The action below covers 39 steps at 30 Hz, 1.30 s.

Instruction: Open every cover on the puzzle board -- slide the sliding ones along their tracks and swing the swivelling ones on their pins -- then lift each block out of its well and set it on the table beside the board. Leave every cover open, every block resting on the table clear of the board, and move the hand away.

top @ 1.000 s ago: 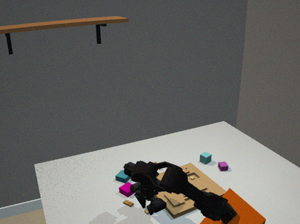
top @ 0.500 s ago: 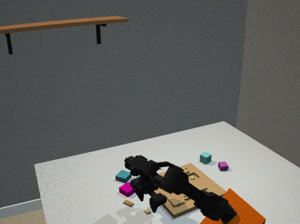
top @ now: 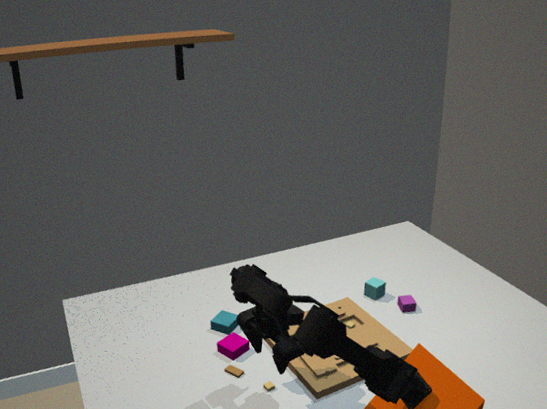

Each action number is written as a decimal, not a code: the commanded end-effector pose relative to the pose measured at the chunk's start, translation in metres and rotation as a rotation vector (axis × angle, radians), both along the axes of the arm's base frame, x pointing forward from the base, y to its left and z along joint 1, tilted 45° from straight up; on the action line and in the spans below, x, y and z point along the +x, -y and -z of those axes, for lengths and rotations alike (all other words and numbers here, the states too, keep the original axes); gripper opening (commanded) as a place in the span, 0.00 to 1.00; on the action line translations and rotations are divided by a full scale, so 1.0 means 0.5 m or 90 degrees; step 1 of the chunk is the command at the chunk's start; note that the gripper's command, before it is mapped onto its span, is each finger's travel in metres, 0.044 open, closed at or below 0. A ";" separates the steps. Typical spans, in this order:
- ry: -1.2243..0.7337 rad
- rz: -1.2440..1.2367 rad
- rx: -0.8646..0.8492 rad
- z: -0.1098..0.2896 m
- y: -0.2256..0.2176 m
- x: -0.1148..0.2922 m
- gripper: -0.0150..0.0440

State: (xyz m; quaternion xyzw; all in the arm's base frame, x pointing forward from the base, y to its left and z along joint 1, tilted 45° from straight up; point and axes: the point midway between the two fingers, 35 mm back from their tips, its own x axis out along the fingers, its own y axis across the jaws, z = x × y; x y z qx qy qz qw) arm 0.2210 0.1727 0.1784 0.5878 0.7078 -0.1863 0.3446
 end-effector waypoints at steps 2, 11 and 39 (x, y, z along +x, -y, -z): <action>0.008 -0.009 0.003 -0.006 0.012 0.001 0.91; 0.091 -0.088 -0.006 0.064 0.073 0.044 0.51; 0.345 -0.350 0.034 0.273 0.284 0.058 0.25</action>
